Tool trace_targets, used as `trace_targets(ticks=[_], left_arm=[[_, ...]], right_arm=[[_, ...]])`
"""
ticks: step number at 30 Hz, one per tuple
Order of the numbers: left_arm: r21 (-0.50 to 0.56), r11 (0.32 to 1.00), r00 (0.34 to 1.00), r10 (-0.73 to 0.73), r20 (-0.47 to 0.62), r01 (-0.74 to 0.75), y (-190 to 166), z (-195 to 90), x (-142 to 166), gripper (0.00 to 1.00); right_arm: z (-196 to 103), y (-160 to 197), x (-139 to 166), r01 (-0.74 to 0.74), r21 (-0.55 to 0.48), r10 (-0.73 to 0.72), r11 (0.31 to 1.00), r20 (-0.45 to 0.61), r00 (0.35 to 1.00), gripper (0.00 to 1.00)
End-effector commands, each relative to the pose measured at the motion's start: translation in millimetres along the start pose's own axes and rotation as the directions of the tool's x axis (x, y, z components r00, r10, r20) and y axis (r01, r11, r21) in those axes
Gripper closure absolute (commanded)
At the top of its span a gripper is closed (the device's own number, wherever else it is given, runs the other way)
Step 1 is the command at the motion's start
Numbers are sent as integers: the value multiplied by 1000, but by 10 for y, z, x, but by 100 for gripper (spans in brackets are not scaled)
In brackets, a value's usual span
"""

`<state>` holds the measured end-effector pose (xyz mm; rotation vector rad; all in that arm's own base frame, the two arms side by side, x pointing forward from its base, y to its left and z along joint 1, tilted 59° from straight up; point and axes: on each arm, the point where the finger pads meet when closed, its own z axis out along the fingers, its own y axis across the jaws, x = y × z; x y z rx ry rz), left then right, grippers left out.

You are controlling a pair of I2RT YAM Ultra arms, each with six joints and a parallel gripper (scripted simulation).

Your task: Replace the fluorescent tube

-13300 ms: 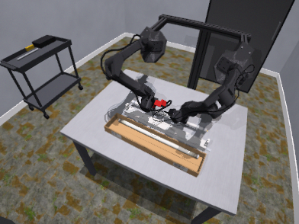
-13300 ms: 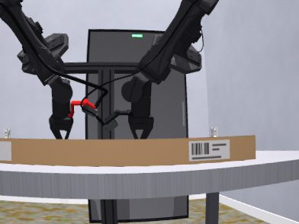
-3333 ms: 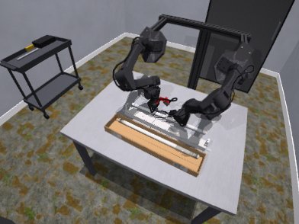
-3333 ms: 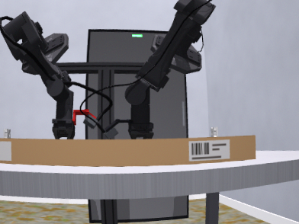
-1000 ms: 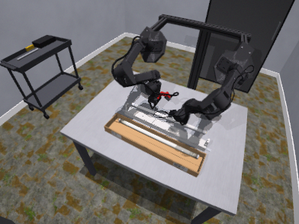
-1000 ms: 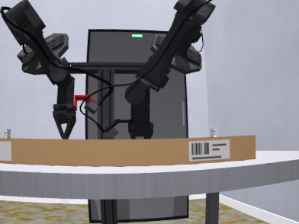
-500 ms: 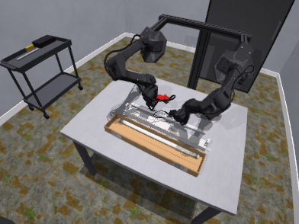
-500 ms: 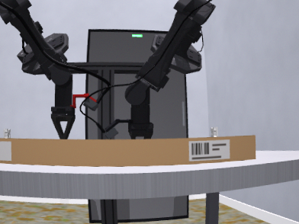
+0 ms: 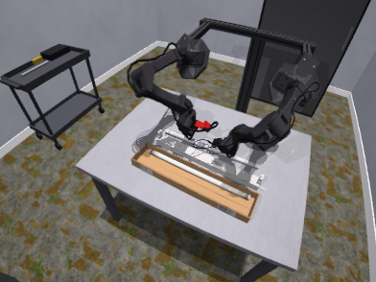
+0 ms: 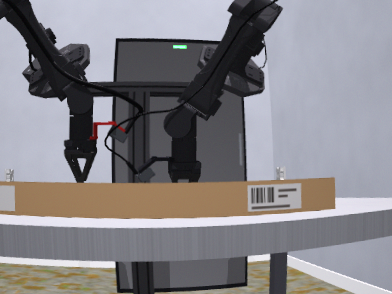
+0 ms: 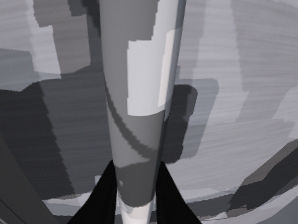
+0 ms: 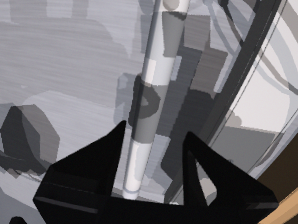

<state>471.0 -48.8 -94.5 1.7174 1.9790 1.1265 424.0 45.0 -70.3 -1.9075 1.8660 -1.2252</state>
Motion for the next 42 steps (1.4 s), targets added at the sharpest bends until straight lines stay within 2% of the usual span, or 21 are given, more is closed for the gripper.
trace_targets(ticks=[1, 4, 5, 7, 9, 21, 24, 26, 29, 30, 42], left_arm=[[7, 999, 999, 36, 36, -36, -47, -115, -108, 89], [7, 999, 999, 36, 36, -36, -47, -115, -108, 89], [7, 999, 999, 36, 36, -36, -47, -115, -108, 89], [7, 999, 999, 36, 36, -36, -47, -115, -108, 89], [7, 999, 999, 36, 36, -36, -47, -115, -108, 89], [7, 999, 999, 36, 36, -36, -47, -115, -108, 89], [7, 999, 999, 36, 36, -36, -47, -115, -108, 89], [7, 999, 999, 36, 36, -36, -47, -115, -108, 89], [7, 999, 999, 36, 36, -36, -47, -115, -108, 89], [1, 1000, 999, 24, 29, -24, -24, -82, -97, 89], [2, 1000, 999, 24, 29, -24, -24, -82, -97, 89]], right_arm=[[-60, 69, -109, 29, -17, -28, 999, 26, 999, 51], [-64, 112, -100, 34, -25, -34, 999, 25, 999, 51], [37, 84, -162, 46, -22, -45, 999, 26, 999, 51], [37, 84, -162, 46, -22, -45, 999, 26, 999, 51], [158, -12, -58, 9, 8, -9, 1000, 18, 1000, 51], [488, 39, -76, 22, 2, -22, 1000, 23, 999, 51], [466, 79, -100, 29, -12, -29, 1000, 22, 999, 51], [576, 39, -58, 19, 3, -19, 1000, 21, 1000, 51], [486, 131, -135, 46, -16, -45, 999, 30, 999, 51], [492, 100, -112, 37, -14, -36, 999, 24, 999, 89], [491, 107, -114, 39, -16, -38, 999, 25, 999, 89]])
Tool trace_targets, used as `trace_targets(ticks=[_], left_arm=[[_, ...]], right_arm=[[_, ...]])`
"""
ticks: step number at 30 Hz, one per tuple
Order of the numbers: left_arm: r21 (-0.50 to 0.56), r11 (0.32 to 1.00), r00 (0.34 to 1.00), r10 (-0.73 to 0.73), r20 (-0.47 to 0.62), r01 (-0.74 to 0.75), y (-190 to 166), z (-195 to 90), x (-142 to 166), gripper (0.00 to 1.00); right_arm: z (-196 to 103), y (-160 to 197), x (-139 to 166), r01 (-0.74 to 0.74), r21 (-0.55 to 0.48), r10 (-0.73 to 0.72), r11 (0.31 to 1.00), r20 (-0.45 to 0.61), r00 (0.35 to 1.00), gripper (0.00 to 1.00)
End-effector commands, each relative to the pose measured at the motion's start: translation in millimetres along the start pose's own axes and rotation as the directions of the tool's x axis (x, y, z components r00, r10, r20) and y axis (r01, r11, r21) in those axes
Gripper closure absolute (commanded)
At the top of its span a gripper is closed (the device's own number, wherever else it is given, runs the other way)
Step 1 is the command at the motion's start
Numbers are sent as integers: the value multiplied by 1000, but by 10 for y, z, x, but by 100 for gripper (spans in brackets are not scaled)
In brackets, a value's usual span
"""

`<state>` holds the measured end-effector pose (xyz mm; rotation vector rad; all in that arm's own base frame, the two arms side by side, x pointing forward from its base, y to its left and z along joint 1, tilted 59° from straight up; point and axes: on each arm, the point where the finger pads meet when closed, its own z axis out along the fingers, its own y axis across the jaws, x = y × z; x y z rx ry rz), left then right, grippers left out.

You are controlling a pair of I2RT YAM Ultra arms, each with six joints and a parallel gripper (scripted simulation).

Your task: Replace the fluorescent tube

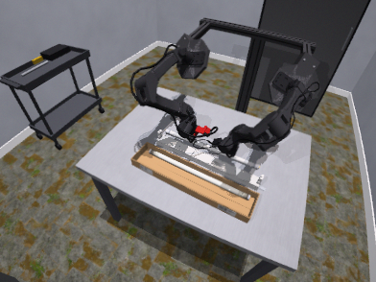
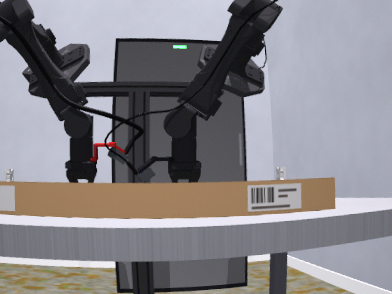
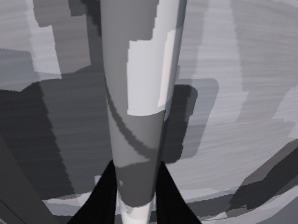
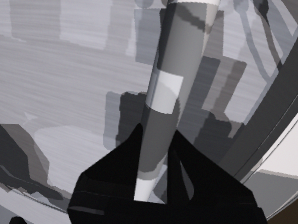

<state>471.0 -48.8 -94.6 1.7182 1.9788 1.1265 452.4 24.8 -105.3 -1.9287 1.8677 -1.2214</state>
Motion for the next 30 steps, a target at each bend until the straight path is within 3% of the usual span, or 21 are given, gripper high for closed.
trace_targets(ticks=[1, 6, 9, 12, 30], left_arm=[[1, 1000, 999, 24, 29, -24, -23, -82, -97, 89], [1, 1000, 999, 24, 29, -24, -22, -82, -97, 89], [10, 1000, 999, 19, 35, -19, -56, -145, -89, 89], [7, 1000, 999, 16, 35, -16, -39, -150, -104, 89], [14, 1000, 1000, 19, 17, -19, -91, -343, -63, 89]], right_arm=[[1, 48, -114, 26, -5, -25, 1000, 25, 999, 89], [1, 47, -114, 25, -4, -25, 1000, 25, 999, 89], [-42, 244, -128, 62, -43, -61, 997, 32, 998, 89], [-139, -2, -83, 17, 1, -17, 1000, 31, 999, 89], [-328, 71, -58, 17, -12, -17, 1000, 19, 1000, 89]])
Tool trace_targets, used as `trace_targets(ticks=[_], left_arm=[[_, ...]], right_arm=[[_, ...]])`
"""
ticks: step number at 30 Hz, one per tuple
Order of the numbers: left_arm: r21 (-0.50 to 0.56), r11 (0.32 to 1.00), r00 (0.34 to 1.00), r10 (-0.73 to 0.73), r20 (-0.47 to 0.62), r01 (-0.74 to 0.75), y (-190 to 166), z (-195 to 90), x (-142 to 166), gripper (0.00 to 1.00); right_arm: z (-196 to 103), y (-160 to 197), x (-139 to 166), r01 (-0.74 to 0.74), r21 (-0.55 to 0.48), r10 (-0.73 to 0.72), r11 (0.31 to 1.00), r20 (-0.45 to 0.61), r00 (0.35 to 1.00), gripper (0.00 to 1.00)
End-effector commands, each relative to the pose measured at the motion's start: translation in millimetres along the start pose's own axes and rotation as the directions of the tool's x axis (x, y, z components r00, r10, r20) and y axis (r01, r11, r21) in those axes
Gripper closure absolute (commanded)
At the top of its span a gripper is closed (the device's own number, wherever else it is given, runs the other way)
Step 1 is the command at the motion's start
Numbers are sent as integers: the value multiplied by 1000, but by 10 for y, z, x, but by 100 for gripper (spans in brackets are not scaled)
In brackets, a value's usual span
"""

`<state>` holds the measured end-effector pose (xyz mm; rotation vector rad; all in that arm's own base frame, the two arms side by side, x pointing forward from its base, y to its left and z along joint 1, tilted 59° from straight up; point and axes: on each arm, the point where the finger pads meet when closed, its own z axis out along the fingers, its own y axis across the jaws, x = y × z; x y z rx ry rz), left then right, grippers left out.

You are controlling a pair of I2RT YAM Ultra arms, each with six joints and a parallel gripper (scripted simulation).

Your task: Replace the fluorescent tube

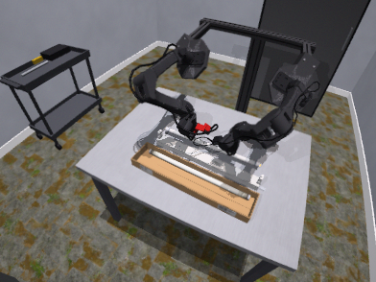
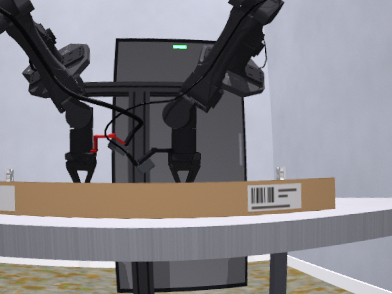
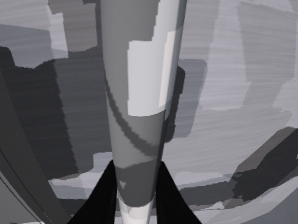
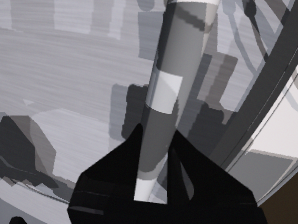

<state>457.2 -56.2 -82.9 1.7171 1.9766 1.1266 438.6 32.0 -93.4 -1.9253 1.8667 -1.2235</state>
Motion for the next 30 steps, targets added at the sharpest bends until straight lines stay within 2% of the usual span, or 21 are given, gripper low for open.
trace_targets(ticks=[1, 6, 12, 13, 14, 17, 20, 21, 22, 25, 30], left_arm=[[17, 1000, 999, 21, 32, -21, -76, -147, -89, 89], [11, 1000, 1000, 21, 8, -21, -73, -180, -50, 89], [16, 1000, 999, 23, 33, -24, -83, -199, -92, 89], [-55, 998, 999, -2, 44, 4, 208, -159, -196, 89], [-31, 1000, 999, 9, 46, -8, 135, -197, -162, 89], [-6, 999, 999, 35, 26, -35, -86, -171, -90, 89], [2, 999, 999, 37, 35, -37, -109, -170, -105, 89], [-11, 999, 999, 34, 18, -33, -89, -137, -86, 89], [12, 998, 998, 56, 9, -56, -242, -104, -72, 89], [-20, 999, 999, 37, 27, -37, -109, -136, -109, 89], [-36, 998, 999, 46, 10, -45, -167, -108, -86, 89]], right_arm=[[-118, 84, -84, 26, -18, -26, 999, 28, 999, 89], [-168, 58, -57, 22, -13, -22, 1000, 15, 1000, 89], [-148, 132, -105, 36, -26, -35, 999, 30, 999, 89], [-186, -170, -103, 7, 51, -9, 999, 36, 999, 89], [-166, 67, -98, 42, -10, -42, 999, 31, 999, 89], [-138, 91, -119, 35, 5, -35, 999, 33, 999, 89], [-132, 135, -119, 47, -14, -47, 999, 31, 998, 89], [-119, 85, -111, 31, 10, -31, 999, 30, 999, 89], [-91, 247, -138, 56, -16, -56, 998, 31, 998, 89], [-100, 153, -138, 43, 12, -43, 999, 31, 999, 89], [-100, 146, -138, 40, 38, -41, 998, 30, 999, 89]])
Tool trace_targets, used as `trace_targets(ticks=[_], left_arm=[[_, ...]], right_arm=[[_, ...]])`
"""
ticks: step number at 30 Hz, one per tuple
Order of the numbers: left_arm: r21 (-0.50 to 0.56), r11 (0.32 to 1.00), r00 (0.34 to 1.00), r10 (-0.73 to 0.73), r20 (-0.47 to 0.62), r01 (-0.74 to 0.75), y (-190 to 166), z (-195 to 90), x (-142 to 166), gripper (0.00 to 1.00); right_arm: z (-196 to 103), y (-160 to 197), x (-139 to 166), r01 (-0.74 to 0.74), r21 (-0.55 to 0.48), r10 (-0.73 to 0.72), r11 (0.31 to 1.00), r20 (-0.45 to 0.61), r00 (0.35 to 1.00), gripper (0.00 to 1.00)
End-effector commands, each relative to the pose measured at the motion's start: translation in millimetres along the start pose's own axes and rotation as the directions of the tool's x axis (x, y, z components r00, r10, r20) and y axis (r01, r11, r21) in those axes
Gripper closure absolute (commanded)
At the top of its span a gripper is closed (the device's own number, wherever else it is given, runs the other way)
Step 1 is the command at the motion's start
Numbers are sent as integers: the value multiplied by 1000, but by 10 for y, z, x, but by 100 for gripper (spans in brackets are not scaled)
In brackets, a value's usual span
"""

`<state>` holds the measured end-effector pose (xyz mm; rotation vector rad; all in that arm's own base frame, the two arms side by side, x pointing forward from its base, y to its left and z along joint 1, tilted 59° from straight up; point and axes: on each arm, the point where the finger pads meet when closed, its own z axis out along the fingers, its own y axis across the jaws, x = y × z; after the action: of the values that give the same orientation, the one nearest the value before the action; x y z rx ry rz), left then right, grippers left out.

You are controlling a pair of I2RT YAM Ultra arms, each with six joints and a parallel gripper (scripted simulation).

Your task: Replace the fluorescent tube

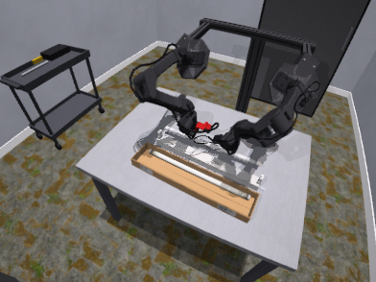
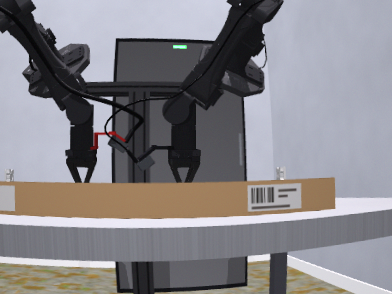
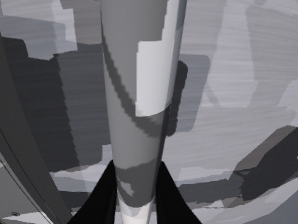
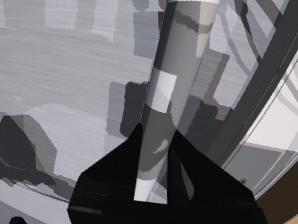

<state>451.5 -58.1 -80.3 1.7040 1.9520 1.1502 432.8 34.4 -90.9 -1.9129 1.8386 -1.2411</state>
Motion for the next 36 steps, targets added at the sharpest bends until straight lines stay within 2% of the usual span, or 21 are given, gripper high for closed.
trace_targets(ticks=[1, 4, 7, 8, 21, 22, 24, 25, 36], left_arm=[[-15, 999, 999, 42, 21, -42, -134, -55, -101, 89], [-34, 999, 999, 42, 15, -41, -122, -60, -89, 89], [-9, 999, 998, 48, 35, -48, -162, -71, -115, 89], [-43, 998, 999, 40, 15, -39, -119, -55, -84, 89], [-144, 989, 999, 39, 21, -36, -102, -68, -94, 89], [-103, 993, 998, 57, 34, -53, -206, -55, -111, 89], [-103, 993, 998, 57, 34, -53, -206, -55, -111, 89], [-137, 990, 999, 42, 31, -38, -112, -70, -104, 89], [-197, 980, 999, 42, 15, -38, -122, -70, -84, 89]], right_arm=[[-39, 120, -134, 39, 17, -39, 999, 30, 999, 89], [-39, 120, -132, 37, 33, -38, 999, 29, 999, 89], [-37, 196, -128, 51, 4, -51, 999, 29, 998, 89], [-31, 120, -115, 35, 42, -36, 998, 26, 999, 89], [-47, 102, -123, 33, 146, -37, 989, 25, 999, 89], [-33, 212, -124, 50, 104, -53, 993, 25, 998, 89], [-33, 212, -124, 50, 104, -53, 993, 25, 998, 89], [-32, 149, -107, 38, 133, -41, 990, 23, 999, 89], [-44, 129, -120, 34, 197, -40, 980, 28, 999, 89]])
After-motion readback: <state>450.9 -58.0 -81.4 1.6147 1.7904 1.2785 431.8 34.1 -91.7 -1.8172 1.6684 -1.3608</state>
